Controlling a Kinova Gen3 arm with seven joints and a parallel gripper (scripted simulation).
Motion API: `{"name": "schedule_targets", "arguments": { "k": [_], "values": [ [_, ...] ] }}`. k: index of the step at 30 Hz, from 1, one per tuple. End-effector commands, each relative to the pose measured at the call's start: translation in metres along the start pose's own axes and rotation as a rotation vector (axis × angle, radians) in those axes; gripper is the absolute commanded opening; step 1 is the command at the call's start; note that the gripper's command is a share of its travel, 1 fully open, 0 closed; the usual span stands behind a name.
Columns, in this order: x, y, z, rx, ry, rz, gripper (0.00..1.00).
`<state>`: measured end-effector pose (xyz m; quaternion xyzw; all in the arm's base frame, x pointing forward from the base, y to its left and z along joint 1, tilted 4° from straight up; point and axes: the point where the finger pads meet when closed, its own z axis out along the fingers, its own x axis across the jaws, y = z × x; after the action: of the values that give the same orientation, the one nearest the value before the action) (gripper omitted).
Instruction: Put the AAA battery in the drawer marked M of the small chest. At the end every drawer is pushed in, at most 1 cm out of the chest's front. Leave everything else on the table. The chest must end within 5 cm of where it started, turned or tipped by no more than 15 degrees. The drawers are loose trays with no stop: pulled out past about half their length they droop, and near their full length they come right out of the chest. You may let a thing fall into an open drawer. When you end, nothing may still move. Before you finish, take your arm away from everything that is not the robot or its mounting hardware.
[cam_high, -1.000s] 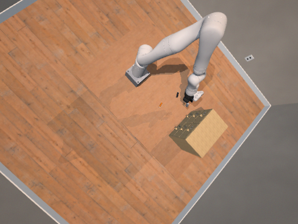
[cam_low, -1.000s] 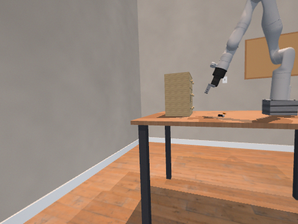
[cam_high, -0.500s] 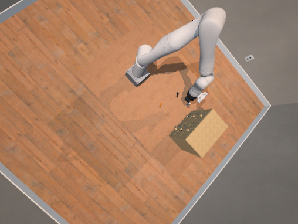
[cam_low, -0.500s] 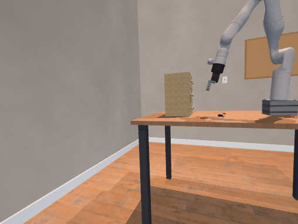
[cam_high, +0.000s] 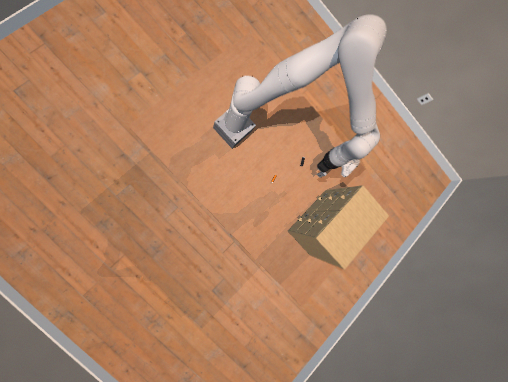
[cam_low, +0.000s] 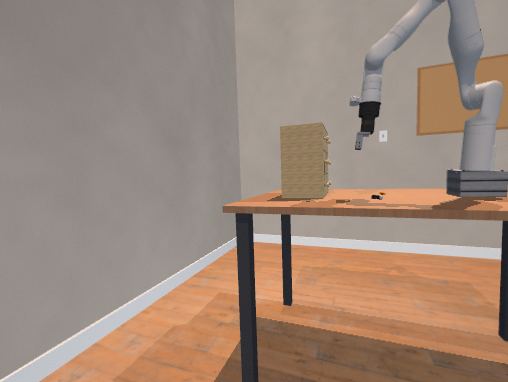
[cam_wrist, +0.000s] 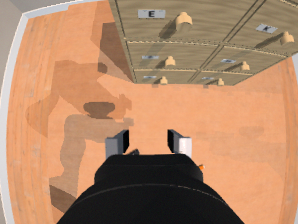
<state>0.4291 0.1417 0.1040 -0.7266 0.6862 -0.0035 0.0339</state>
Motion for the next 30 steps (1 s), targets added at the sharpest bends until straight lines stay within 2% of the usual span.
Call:
{"name": "schedule_targets", "arguments": {
  "k": [1,14,30],
  "values": [
    [0.001,-0.005,-0.001,0.001,0.000,0.003,1.00],
    [0.001,0.000,-0.010,-0.082,0.000,0.004,1.00],
    [0.002,0.001,-0.013,-0.101,0.002,0.004,1.00]
  ]
}}
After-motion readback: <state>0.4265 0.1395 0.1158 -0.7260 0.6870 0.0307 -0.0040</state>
